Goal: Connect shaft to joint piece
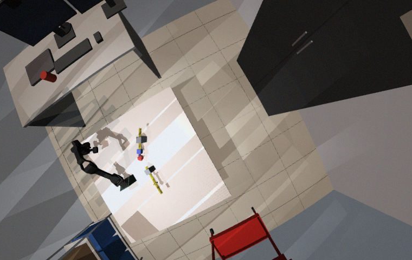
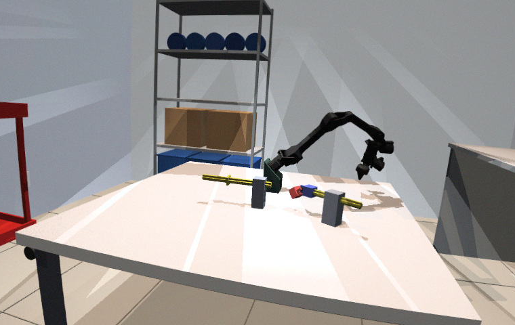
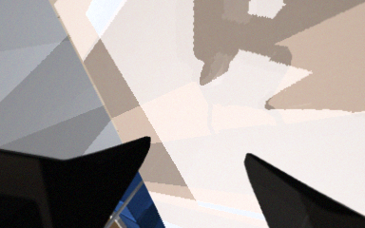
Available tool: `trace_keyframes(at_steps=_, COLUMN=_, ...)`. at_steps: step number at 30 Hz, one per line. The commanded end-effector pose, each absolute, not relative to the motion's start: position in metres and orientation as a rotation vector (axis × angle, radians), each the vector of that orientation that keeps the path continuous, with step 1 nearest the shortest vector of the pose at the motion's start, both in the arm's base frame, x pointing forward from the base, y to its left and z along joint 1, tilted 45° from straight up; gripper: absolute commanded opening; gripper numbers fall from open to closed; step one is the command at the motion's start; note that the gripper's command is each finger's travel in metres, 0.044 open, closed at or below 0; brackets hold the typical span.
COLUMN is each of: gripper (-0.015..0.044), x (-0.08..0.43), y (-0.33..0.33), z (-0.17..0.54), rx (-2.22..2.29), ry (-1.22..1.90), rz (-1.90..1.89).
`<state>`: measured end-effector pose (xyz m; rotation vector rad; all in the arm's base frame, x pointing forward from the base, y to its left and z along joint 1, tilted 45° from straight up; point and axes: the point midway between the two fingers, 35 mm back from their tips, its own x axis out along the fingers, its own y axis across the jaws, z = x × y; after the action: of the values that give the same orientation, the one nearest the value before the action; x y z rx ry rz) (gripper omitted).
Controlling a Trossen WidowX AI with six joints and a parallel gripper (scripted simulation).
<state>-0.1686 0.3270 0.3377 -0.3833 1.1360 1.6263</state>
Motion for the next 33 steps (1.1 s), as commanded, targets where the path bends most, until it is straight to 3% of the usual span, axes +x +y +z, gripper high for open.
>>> trace_keyframes(at_steps=1, gripper=0.0426, x=-0.169, y=0.326, z=0.338, rx=-0.38, ry=1.139, rz=1.622)
trace_keyframes(at_steps=33, gripper=0.044, x=-0.176, y=0.224, z=0.421, rx=0.483, ry=1.472, rz=0.903)
